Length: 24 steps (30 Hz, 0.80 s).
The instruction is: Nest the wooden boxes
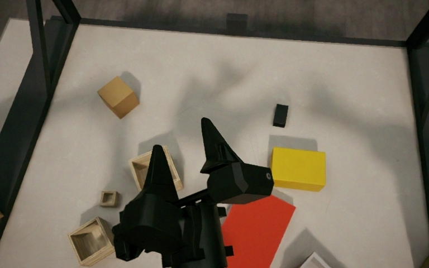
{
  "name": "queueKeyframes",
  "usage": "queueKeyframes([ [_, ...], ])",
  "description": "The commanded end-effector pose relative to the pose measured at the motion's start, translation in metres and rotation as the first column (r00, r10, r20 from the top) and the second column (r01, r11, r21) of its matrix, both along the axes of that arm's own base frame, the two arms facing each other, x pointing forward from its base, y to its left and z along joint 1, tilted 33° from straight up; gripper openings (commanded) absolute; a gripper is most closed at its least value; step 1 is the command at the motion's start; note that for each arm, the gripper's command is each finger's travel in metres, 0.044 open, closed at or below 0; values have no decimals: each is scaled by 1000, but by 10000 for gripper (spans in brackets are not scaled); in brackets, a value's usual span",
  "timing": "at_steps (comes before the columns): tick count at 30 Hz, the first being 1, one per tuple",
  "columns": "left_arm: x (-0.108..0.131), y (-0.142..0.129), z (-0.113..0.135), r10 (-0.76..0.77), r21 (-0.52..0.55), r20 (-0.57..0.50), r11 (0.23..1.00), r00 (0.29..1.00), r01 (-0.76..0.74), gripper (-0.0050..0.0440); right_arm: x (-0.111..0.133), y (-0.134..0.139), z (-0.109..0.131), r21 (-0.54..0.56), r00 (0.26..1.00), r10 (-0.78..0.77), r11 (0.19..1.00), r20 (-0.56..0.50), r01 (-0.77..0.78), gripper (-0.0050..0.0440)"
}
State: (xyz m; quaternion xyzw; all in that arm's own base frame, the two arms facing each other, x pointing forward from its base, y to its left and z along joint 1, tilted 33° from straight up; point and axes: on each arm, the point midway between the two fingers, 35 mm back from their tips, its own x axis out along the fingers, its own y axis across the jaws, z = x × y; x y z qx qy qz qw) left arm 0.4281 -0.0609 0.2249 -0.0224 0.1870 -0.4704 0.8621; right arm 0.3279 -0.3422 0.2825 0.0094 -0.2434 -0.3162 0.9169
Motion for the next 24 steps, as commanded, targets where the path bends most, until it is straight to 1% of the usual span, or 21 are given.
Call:
queueKeyframes([
  [1,-1,-1,11,-1,5,28,1000,1000,1,400,-2,3,13,-22,1000,1,1000,20,0,400],
  [17,-1,-1,11,-1,5,28,1000,1000,1,400,-2,3,13,-22,1000,1,1000,20,0,400],
  [18,-3,-1,8,6,8,15,1000,1000,-6,400,-3,5,13,-26,1000,0,1000,11,0,400],
  [19,-4,-2,6,20,19,1,1000,1000,-20,400,-2,8,11,-28,1000,3,1000,-8,-3,400],
  [21,-5,-2,-10,82,65,-60,995,995,-78,400,1,13,3,-31,997,-2,1000,-79,0,400],
  [24,-15,2,-51,247,205,-200,957,948,-206,400,5,29,-21,-53,965,-6,999,-263,-8,400],
])
